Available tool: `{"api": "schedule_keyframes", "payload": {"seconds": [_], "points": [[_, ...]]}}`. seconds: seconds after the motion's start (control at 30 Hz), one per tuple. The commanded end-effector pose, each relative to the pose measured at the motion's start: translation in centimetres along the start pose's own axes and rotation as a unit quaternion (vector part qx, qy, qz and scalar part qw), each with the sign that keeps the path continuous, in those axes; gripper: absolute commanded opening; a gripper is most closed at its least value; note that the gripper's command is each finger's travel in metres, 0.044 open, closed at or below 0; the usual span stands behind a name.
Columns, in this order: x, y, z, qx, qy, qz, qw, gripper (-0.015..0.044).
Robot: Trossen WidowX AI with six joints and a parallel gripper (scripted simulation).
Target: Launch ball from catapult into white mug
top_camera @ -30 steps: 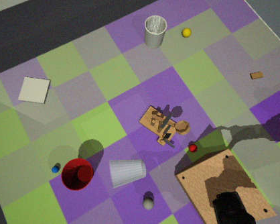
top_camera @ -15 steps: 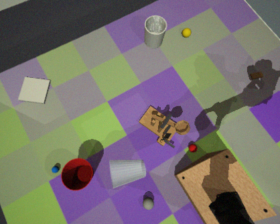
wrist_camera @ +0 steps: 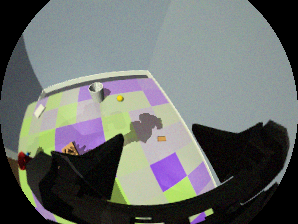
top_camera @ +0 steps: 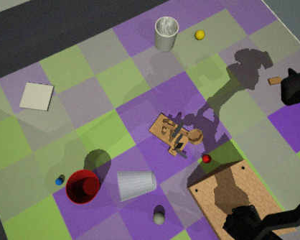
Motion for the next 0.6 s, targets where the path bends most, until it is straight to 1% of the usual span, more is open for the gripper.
{"api": "schedule_keyframes", "payload": {"seconds": [0.0, 0.3, 0.57], "points": [[4.3, -1.9, 0.4, 0.041, 0.032, 0.044, 0.998, 0.044], [14.7, -4.6, 0.0, 0.135, 0.104, 0.143, 0.975, 0.044], [23.5, -5.0, -2.0, 0.221, 0.17, 0.221, 0.935, 0.044]]}}
Point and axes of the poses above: the point midway between the two fingers, 35 mm back from their tips, its own y axis back along the fingers, its own x axis across the jaws, z = x × y, the point moved 1 cm from there along y, back along the fingers
